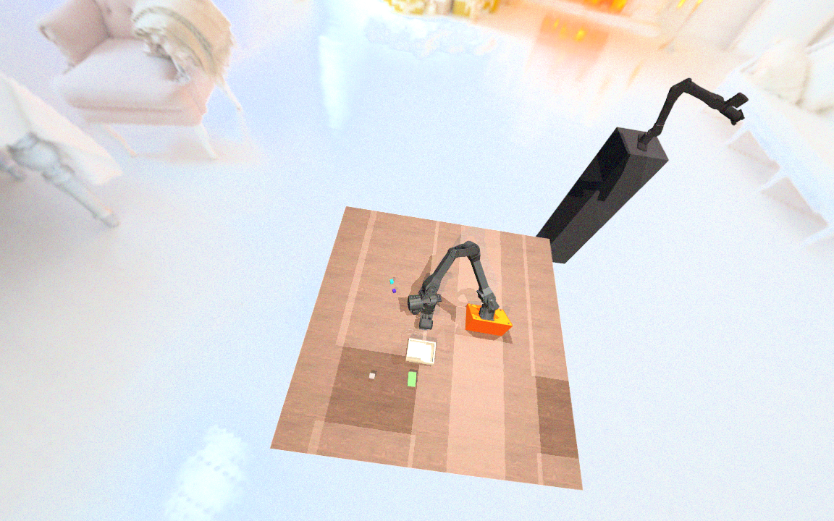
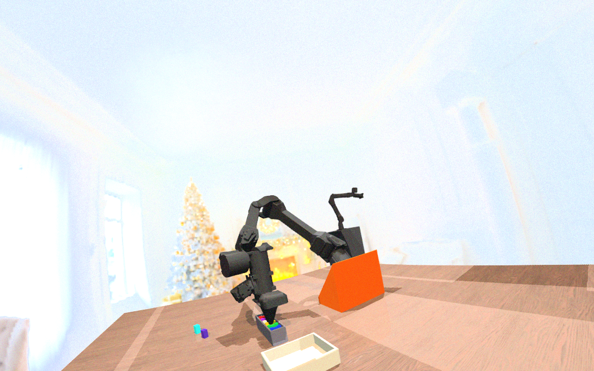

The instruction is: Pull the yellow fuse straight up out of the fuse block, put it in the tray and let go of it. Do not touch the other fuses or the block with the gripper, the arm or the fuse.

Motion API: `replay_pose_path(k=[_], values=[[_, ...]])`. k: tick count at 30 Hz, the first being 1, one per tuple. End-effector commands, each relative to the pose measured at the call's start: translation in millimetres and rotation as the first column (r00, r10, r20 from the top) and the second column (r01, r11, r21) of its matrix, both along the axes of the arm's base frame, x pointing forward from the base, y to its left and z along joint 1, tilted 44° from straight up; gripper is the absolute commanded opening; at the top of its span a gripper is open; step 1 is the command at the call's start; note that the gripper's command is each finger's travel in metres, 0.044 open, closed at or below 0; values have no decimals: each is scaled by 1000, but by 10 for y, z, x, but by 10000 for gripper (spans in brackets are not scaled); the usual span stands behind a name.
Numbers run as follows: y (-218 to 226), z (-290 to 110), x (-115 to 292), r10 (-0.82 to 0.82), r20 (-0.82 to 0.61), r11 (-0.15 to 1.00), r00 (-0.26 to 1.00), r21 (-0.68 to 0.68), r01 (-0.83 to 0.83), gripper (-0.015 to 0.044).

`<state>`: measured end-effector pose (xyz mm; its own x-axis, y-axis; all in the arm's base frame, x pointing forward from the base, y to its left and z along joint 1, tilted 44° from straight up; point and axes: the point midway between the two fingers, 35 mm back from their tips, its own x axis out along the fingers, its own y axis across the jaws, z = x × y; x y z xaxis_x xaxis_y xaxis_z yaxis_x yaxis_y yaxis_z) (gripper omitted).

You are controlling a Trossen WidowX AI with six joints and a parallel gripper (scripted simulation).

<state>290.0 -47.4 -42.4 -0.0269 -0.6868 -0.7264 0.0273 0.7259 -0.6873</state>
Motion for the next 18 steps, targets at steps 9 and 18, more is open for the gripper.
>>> replay_pose_path(k=[9, 18], values=[[41, 44, 7, -2, 2, 1000, 1000, 1, 2, 0], [72, 75, 9, -1, 1, 1000, 1000, 1, 1, 0]])
